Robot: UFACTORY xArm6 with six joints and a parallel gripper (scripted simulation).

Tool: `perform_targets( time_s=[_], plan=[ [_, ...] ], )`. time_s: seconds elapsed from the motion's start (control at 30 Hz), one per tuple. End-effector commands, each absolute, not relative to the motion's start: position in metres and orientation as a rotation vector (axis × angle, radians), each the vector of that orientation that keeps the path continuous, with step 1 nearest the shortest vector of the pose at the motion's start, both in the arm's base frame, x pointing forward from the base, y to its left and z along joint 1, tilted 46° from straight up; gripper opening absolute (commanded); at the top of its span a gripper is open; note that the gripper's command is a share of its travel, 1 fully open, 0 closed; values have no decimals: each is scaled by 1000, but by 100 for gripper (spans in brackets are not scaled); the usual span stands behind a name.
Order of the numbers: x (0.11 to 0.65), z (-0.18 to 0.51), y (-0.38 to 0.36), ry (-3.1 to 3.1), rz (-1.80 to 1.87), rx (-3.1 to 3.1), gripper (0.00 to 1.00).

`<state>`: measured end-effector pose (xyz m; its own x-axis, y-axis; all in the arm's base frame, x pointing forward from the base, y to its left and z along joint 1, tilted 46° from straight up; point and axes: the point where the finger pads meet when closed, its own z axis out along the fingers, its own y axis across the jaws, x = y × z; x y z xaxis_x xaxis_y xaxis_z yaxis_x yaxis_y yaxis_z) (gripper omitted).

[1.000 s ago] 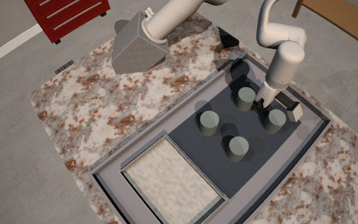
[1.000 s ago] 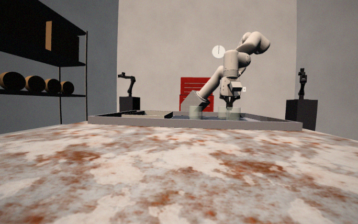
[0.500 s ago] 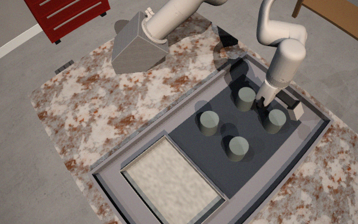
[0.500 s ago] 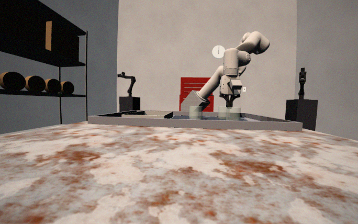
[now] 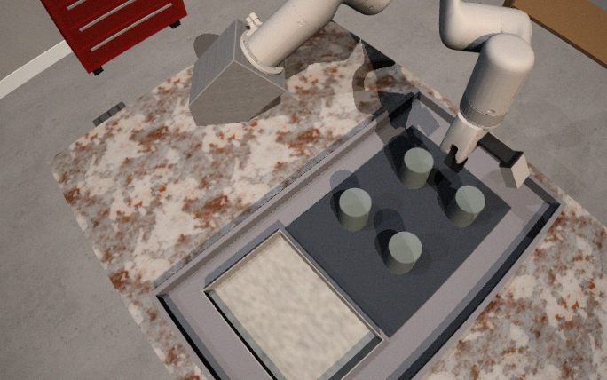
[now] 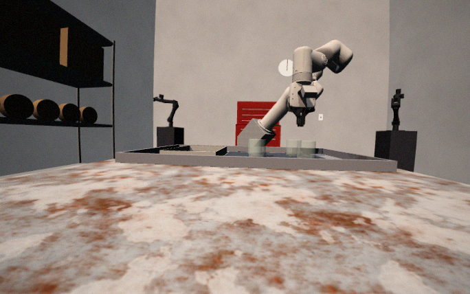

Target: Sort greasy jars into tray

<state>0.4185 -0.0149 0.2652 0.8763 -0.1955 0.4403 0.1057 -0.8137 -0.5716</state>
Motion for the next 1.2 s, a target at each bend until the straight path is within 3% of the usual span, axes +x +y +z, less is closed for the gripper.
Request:
perform_targets(
  time_s=[0.0, 0.73, 1.17],
  plan=[
    [415, 246, -44, 64, -654, -2434, 0],
    [408, 153, -154, 64, -654, -2434, 0],
    [430, 120, -128, 64, -654, -2434, 0]
  ],
)
